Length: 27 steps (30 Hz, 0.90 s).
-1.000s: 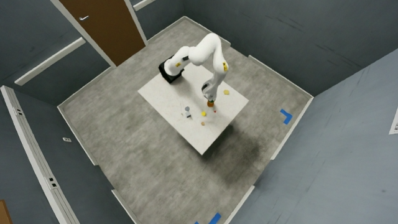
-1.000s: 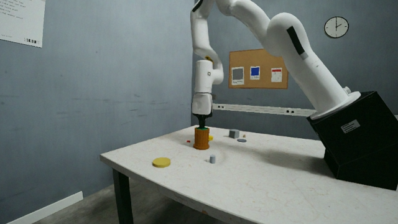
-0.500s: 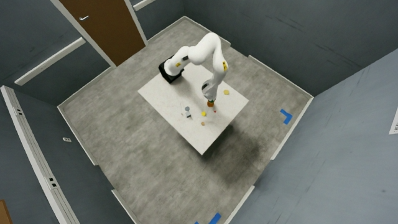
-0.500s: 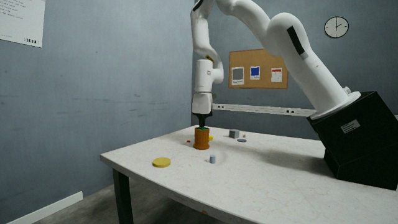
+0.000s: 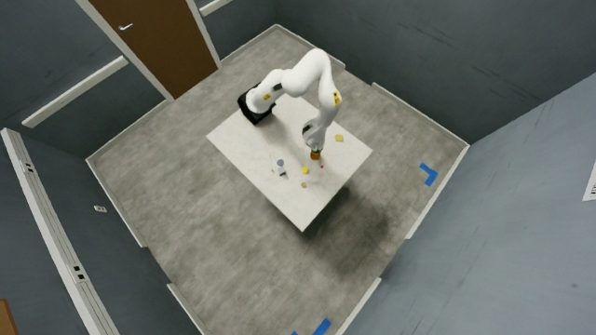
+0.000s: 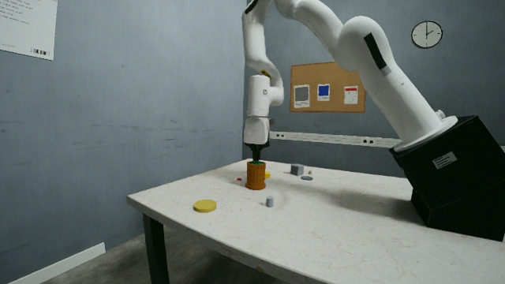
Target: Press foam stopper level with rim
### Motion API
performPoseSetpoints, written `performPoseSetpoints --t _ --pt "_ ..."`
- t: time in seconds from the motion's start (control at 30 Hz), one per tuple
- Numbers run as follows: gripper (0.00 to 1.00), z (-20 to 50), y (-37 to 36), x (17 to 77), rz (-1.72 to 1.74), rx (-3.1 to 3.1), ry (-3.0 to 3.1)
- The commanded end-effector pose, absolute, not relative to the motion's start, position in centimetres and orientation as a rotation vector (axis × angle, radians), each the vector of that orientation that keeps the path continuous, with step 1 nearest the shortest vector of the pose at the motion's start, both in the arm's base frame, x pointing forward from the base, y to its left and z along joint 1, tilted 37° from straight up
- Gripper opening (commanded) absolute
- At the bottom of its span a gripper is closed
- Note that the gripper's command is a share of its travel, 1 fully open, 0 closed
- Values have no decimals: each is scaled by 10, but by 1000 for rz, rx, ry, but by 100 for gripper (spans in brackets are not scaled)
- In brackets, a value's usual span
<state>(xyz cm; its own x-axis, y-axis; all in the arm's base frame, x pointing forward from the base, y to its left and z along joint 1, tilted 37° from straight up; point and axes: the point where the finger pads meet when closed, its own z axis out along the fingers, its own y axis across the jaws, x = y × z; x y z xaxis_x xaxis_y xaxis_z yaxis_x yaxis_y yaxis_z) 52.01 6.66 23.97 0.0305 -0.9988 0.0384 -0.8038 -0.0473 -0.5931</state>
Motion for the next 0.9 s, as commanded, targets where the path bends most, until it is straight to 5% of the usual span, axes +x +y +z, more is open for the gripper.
performPoseSetpoints --t 0.0,0.87 --pt "0 241 67 520 -641 -1905 1825" --pt "0 271 67 498 -641 -1905 1825"
